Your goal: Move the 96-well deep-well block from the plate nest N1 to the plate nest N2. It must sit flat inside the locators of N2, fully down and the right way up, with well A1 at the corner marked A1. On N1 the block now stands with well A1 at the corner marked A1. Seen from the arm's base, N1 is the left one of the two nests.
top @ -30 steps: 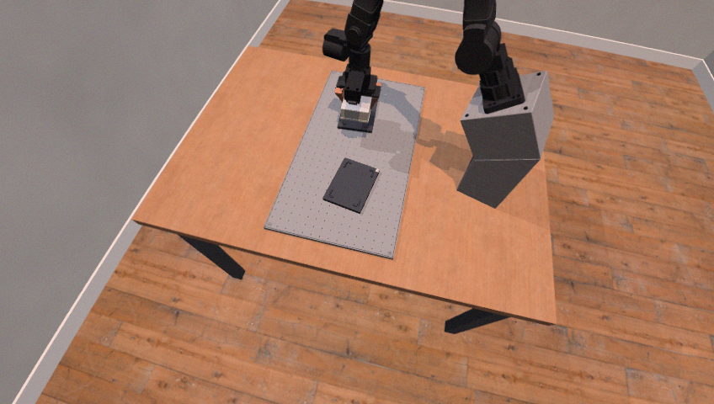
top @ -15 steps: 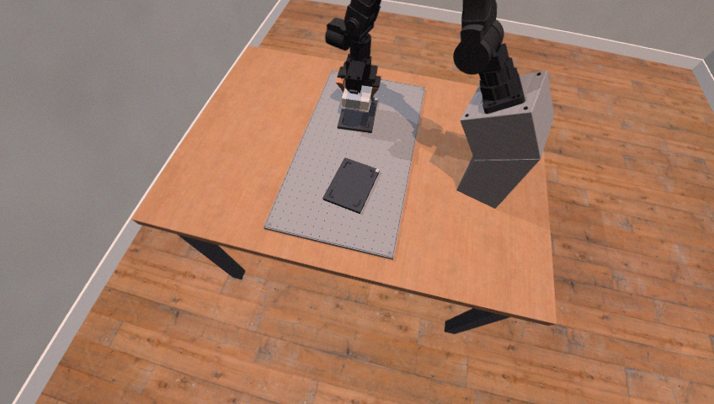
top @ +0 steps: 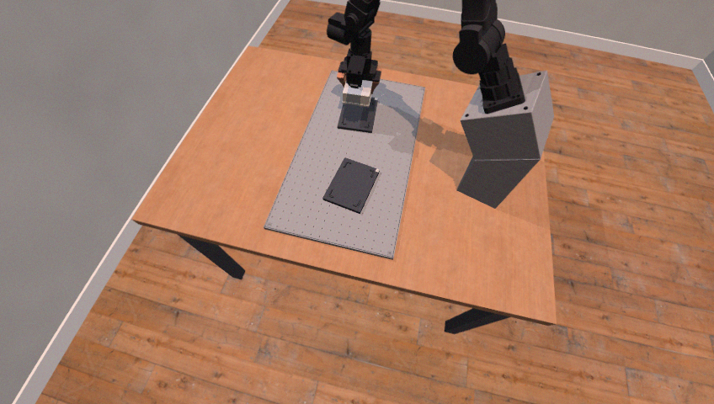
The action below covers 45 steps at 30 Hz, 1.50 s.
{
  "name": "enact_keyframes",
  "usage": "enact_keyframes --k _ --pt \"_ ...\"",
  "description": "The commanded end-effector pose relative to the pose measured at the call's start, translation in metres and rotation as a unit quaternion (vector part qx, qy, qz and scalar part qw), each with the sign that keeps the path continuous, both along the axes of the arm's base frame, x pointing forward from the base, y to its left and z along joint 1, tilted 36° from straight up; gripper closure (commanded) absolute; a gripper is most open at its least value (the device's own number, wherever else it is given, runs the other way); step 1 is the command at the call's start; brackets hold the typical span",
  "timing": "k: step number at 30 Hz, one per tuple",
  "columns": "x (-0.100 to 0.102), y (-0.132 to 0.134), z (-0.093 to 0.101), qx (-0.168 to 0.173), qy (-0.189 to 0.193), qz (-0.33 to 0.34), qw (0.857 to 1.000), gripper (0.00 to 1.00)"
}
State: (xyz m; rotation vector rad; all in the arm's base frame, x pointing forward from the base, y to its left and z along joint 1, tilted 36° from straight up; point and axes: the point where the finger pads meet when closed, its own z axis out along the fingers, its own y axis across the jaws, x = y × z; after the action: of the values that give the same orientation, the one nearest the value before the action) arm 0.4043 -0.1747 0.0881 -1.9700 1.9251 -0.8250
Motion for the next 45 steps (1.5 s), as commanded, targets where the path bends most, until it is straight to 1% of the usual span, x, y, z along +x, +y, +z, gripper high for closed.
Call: enact_keyframes --k 1,17,18,19,25,26,29,31,32,33,34,35,37,39,42,44,45 --pt "0.004 -0.001 0.009 -0.004 -0.008 0.004 1.0 1.0" --pt "0.004 0.0 0.008 -0.004 -0.008 0.004 1.0 1.0" --pt "0.0 0.007 0.005 -0.006 -0.003 0.013 1.0 1.0" --pt "0.004 0.0 0.008 -0.004 -0.008 0.004 1.0 1.0" --pt "0.004 0.0 0.008 -0.004 -0.008 0.004 1.0 1.0" --pt "0.004 0.005 -0.003 -0.005 0.0 0.014 1.0 1.0" --pt "0.01 0.003 -0.004 -0.005 -0.003 0.012 1.0 1.0" --pt "0.01 0.003 -0.004 -0.005 -0.003 0.012 1.0 1.0" --pt "0.013 -0.003 0.013 -0.014 -0.022 0.007 1.0 1.0" --pt "0.017 -0.004 0.015 -0.015 -0.025 0.007 1.0 1.0" --pt "0.018 -0.004 0.003 -0.01 -0.015 0.007 1.0 1.0" --pt "0.019 -0.004 -0.003 -0.008 -0.01 0.007 1.0 1.0" --pt "0.02 -0.004 -0.006 -0.007 -0.009 0.007 1.0 1.0" --pt "0.017 -0.002 -0.015 -0.004 -0.003 0.007 1.0 1.0" --pt "0.025 -0.004 -0.014 -0.006 -0.008 0.008 1.0 1.0" --pt "0.029 -0.004 -0.007 -0.009 -0.017 0.008 1.0 1.0" --pt "0.03 -0.005 -0.011 -0.008 -0.015 0.008 1.0 1.0"
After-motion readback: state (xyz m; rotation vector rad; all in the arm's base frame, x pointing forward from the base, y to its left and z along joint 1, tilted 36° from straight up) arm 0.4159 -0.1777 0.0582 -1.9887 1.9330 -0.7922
